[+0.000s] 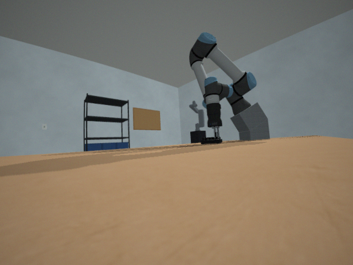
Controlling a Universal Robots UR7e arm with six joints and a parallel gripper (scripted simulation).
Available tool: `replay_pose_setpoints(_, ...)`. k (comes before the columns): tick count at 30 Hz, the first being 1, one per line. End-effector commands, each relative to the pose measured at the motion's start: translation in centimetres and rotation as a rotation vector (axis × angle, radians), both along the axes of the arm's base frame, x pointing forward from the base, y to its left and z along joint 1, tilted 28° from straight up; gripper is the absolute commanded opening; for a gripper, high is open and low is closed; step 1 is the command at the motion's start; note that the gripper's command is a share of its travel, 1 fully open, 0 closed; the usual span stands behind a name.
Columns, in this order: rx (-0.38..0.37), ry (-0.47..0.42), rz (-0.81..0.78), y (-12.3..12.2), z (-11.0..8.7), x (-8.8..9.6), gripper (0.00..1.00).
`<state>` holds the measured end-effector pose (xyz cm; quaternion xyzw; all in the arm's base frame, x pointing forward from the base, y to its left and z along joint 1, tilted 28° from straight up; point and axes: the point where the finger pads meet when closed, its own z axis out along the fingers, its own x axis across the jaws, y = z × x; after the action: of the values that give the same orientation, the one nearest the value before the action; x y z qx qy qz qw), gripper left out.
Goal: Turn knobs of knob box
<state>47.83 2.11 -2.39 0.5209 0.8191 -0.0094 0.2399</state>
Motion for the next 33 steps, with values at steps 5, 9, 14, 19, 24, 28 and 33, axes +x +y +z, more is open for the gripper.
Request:
replay_pose_setpoints(5, 0.000, -0.001, 0.000, 0.01, 0.05, 0.02, 0.30)
replay_pose_setpoints(9, 0.000, -0.001, 0.000, 0.01, 0.05, 0.02, 0.30)
replay_pose_setpoints(14, 0.000, -0.001, 0.000, 0.01, 0.05, 0.02, 0.30)
replay_pose_setpoints(19, 0.000, -0.001, 0.000, 0.01, 0.05, 0.02, 0.30)
replay_pose_setpoints(24, 0.000, -0.002, -0.001, 0.01, 0.05, 0.02, 0.30)
replay_pose_setpoints(28, 0.002, -0.003, -0.005, 0.01, 0.05, 0.02, 0.30)
replay_pose_setpoints(33, 0.005, -0.005, -0.011, 0.01, 0.05, 0.02, 0.30)
